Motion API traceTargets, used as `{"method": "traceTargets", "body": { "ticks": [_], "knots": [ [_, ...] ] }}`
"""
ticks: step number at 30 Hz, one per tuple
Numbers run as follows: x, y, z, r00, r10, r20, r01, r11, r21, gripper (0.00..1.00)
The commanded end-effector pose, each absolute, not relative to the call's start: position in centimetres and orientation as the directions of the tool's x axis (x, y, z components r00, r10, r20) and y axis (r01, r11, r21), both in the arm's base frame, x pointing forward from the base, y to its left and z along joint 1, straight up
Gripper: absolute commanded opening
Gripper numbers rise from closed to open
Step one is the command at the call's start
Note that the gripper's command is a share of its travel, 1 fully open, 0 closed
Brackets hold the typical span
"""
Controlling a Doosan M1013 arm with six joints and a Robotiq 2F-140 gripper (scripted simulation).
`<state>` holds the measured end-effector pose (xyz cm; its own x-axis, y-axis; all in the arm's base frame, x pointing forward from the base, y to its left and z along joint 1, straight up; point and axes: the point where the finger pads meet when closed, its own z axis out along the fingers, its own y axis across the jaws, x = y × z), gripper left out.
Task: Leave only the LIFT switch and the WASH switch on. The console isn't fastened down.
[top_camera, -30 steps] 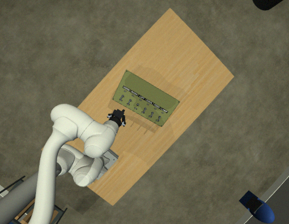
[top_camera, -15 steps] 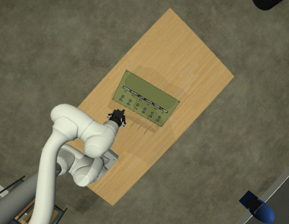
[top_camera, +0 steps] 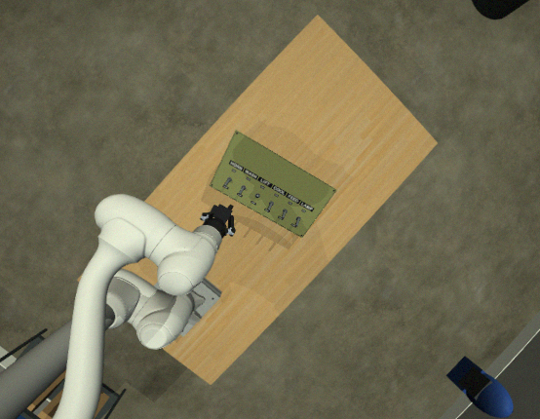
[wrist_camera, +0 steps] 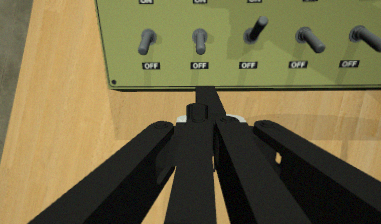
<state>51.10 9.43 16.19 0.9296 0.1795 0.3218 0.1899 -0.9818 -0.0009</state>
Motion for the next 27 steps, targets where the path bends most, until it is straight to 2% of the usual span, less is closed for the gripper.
{"method": "traceTargets", "body": {
  "ticks": [1, 27],
  "knots": [
    [51.2, 9.5, 16.0, 0.929, 0.179, 0.322, 0.19, -0.982, -0.001, 0.1],
    [52.9, 9.8, 10.9, 0.93, 0.179, 0.322, 0.19, -0.982, -0.001, 0.1]
  ]
}}
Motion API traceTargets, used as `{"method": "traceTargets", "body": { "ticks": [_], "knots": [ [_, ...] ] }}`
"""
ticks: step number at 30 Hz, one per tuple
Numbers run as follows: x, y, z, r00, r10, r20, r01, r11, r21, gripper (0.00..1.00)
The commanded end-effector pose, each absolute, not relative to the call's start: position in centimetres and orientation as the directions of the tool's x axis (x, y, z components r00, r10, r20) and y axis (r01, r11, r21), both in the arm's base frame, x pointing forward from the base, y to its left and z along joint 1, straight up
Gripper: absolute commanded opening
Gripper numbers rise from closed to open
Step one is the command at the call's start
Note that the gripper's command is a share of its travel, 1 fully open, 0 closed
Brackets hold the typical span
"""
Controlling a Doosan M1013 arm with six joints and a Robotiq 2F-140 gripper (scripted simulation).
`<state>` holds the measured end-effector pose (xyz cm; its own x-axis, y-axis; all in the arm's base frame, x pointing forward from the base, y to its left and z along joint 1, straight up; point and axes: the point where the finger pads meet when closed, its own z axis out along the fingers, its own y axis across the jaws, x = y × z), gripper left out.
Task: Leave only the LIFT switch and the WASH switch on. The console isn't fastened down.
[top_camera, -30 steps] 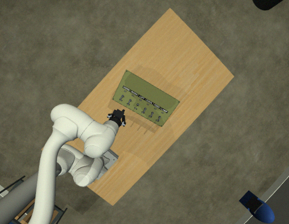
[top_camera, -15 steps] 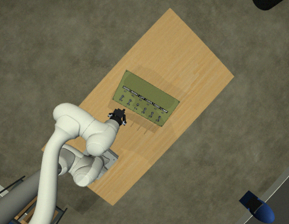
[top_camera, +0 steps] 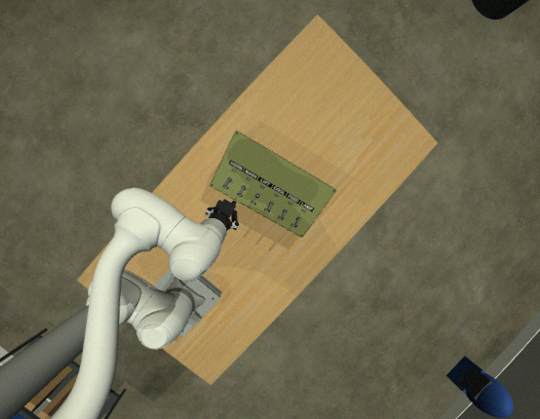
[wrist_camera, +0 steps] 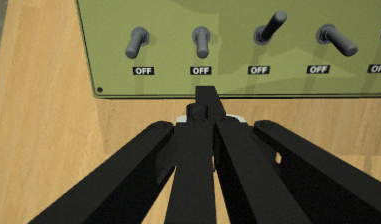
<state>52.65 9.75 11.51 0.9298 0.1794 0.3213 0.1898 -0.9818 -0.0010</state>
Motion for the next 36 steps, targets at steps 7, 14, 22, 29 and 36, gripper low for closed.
{"method": "traceTargets", "body": {
  "ticks": [7, 14, 22, 29, 36],
  "knots": [
    [53.6, 9.9, 8.9, 0.93, 0.179, 0.322, 0.19, -0.982, -0.001, 0.1],
    [54.0, 10.0, 7.7, 0.93, 0.179, 0.322, 0.19, -0.982, -0.001, 0.1],
    [54.3, 10.1, 6.8, 0.93, 0.179, 0.322, 0.19, -0.982, -0.001, 0.1],
    [54.4, 10.1, 6.6, 0.93, 0.179, 0.322, 0.19, -0.982, -0.001, 0.1],
    [54.4, 10.1, 6.5, 0.93, 0.179, 0.322, 0.19, -0.982, -0.001, 0.1]
  ]
}}
